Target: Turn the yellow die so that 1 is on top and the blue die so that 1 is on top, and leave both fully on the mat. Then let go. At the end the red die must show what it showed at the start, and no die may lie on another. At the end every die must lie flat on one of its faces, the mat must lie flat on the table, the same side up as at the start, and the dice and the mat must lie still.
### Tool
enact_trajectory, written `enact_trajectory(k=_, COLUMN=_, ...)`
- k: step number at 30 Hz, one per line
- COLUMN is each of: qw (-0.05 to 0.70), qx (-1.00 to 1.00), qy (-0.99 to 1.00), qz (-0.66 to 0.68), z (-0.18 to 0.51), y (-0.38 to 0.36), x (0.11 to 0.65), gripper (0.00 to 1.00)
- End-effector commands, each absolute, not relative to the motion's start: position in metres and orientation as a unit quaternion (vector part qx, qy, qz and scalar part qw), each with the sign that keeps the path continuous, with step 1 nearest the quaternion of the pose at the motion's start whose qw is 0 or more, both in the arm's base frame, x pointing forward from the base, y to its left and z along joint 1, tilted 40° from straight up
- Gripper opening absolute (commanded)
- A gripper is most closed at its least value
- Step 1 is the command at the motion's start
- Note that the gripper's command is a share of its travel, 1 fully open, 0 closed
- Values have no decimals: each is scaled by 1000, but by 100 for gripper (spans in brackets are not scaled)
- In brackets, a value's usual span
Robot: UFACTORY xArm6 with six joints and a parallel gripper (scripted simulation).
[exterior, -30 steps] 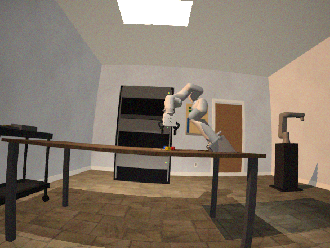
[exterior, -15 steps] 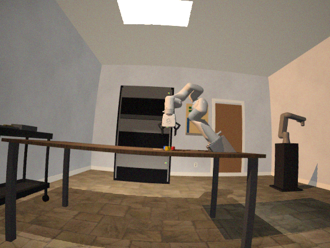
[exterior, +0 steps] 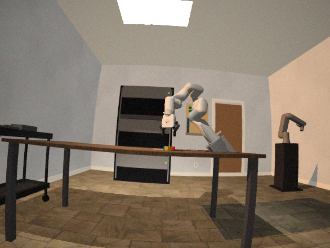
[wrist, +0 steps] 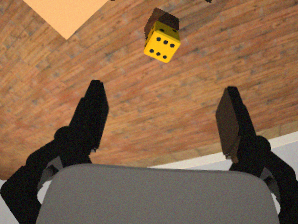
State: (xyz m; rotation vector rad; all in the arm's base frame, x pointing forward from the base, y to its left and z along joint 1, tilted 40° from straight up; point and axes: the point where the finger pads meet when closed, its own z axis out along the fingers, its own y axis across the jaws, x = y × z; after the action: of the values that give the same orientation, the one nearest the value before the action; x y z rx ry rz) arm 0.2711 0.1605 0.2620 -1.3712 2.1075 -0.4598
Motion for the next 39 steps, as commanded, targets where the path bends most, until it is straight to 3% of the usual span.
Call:
enact_trajectory(k=1, qw=305, qx=-440, qy=830, qz=-154, z=261, y=161, x=273, gripper=100)
enact_trajectory(k=21, qw=323, qx=-320, qy=884, qz=-110, z=258, y=160, x=275, gripper=100)
enact_trajectory(k=22, qw=323, qx=-320, qy=884, qz=-110, z=258, y=160, x=275, gripper=47)
enact_trajectory(k=39, qw=323, qx=-320, qy=884, qz=-110, z=258, y=160, x=275, gripper=47)
